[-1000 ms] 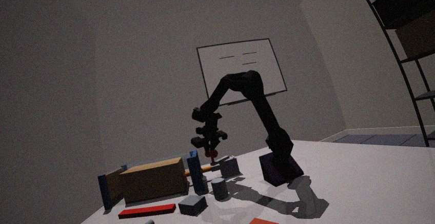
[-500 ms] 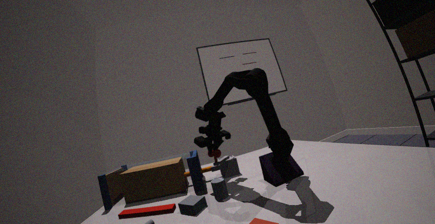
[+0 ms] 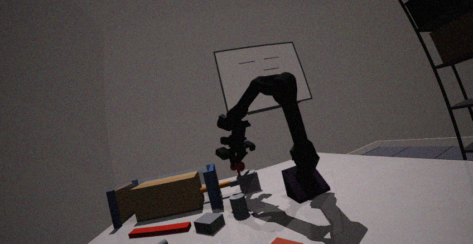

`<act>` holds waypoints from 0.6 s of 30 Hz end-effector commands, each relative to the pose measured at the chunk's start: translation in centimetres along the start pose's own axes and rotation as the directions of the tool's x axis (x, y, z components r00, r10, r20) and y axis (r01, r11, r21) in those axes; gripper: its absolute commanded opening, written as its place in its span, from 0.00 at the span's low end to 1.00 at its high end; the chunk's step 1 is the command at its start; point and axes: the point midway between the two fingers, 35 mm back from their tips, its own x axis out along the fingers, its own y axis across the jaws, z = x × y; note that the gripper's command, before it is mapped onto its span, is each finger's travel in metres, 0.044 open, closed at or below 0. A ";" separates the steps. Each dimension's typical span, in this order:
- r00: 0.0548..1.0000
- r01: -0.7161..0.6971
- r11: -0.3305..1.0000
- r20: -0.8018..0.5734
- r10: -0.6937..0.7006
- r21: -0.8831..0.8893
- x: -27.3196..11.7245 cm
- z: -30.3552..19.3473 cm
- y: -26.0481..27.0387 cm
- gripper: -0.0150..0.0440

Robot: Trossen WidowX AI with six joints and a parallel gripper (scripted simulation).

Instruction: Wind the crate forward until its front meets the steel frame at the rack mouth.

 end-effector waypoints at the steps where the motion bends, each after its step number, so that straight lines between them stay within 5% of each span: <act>1: 0.998 0.020 0.999 -0.065 -0.018 0.031 0.5 -2.4 -1.5 0.25; 18: 0.998 0.022 0.999 -0.066 -0.020 0.031 -0.2 -3.8 -3.7 0.25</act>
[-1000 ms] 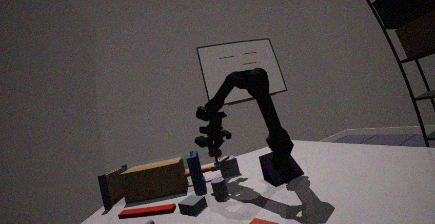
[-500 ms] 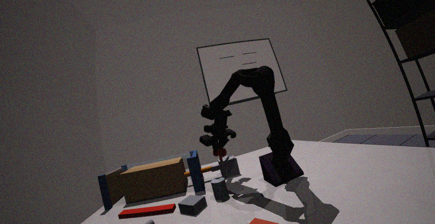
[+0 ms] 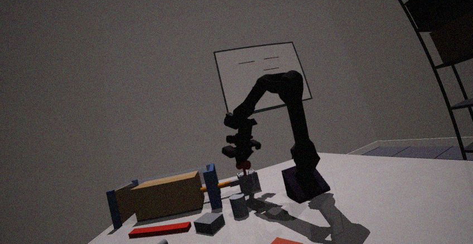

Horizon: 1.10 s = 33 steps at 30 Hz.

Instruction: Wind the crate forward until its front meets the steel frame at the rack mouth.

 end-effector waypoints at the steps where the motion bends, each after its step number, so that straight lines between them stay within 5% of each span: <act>1: 0.998 0.037 0.999 -0.059 -0.035 0.040 0.6 -2.1 -2.1 0.25; 33: 0.998 0.041 0.998 -0.058 -0.039 0.041 -0.1 -3.1 -6.9 0.25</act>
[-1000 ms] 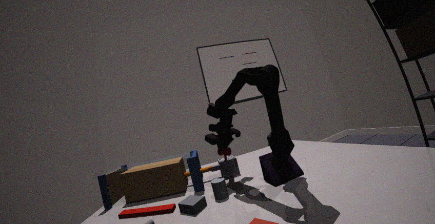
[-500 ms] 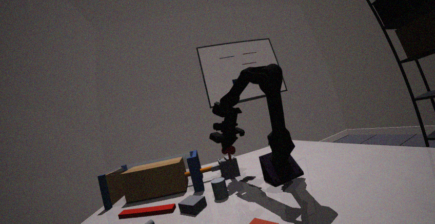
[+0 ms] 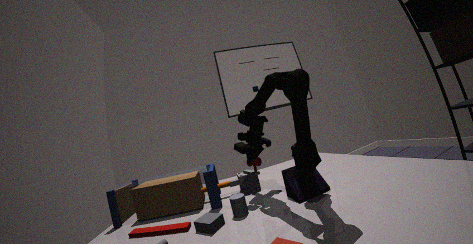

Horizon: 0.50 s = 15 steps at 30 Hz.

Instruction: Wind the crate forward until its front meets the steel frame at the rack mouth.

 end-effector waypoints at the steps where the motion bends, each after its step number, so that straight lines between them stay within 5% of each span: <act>1: 0.997 0.064 0.998 -0.041 -0.063 0.022 1.0 -1.0 -2.4 0.25; 15: 0.997 0.065 0.998 -0.040 -0.064 0.022 1.0 -0.7 -4.7 0.25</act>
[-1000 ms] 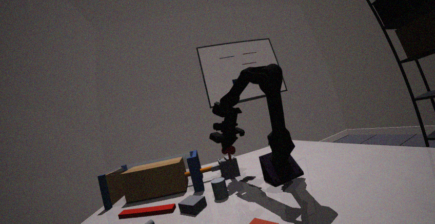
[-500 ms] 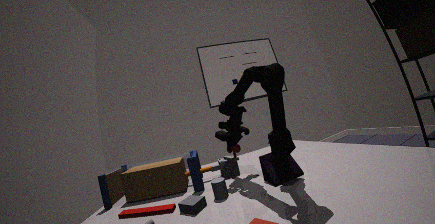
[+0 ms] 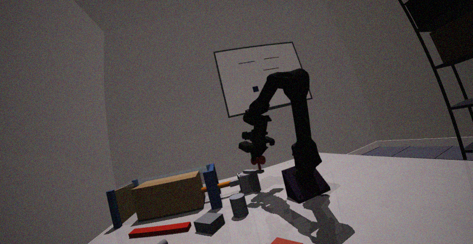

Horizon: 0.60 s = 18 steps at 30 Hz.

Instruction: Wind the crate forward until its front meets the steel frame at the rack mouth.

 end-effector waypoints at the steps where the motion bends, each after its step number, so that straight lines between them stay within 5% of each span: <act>1: 0.998 0.055 0.998 -0.036 -0.055 0.015 1.2 -0.4 -2.3 0.25; 18: 0.998 0.057 0.998 -0.034 -0.057 0.015 1.5 0.6 -4.8 0.25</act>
